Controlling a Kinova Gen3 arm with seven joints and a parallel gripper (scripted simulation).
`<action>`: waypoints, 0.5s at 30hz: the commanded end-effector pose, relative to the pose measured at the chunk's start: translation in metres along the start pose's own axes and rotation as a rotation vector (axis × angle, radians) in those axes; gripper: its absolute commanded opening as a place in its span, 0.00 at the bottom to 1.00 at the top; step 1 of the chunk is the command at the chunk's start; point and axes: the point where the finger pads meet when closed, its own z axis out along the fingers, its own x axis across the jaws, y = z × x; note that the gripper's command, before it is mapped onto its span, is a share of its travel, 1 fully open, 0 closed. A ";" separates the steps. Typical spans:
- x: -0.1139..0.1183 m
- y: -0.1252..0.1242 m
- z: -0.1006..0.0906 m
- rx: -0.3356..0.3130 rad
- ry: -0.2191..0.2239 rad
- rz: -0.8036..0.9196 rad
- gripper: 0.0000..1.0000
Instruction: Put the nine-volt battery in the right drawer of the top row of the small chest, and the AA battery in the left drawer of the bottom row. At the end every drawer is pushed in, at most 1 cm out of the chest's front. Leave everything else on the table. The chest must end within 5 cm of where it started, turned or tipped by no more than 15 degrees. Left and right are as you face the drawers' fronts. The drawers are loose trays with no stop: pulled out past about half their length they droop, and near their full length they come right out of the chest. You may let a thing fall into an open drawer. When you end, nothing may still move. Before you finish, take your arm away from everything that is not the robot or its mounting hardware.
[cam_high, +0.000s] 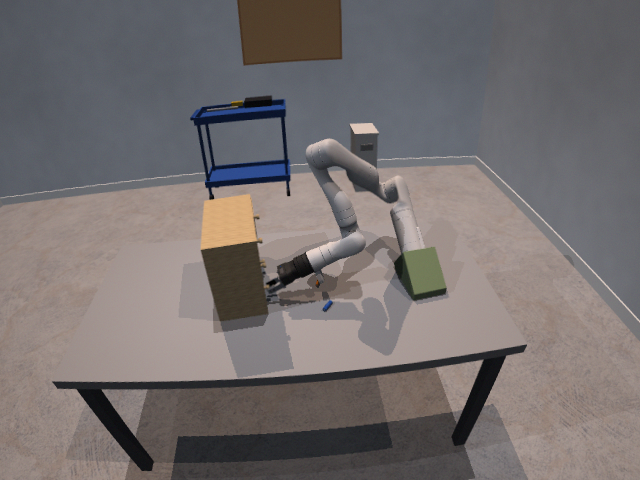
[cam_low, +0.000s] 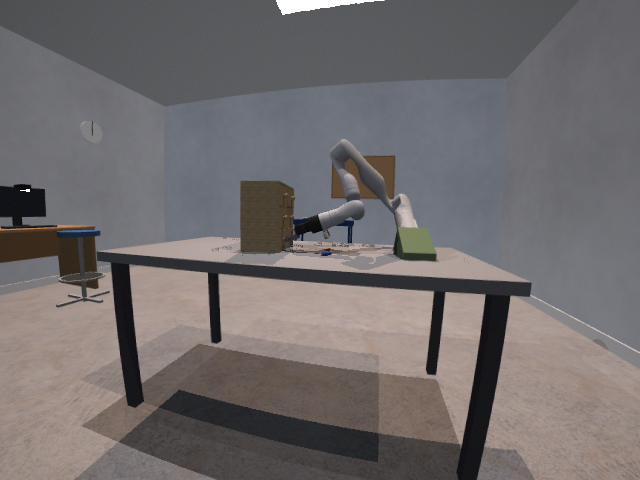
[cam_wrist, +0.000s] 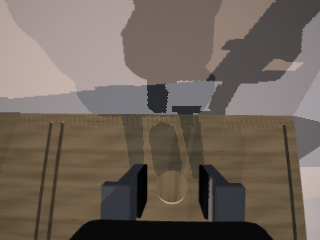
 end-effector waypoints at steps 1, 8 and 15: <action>0.000 0.002 0.002 -0.002 -0.002 0.004 0.67; 0.000 0.003 0.005 -0.002 -0.002 0.004 0.67; 0.000 0.003 0.005 -0.002 -0.002 0.004 0.67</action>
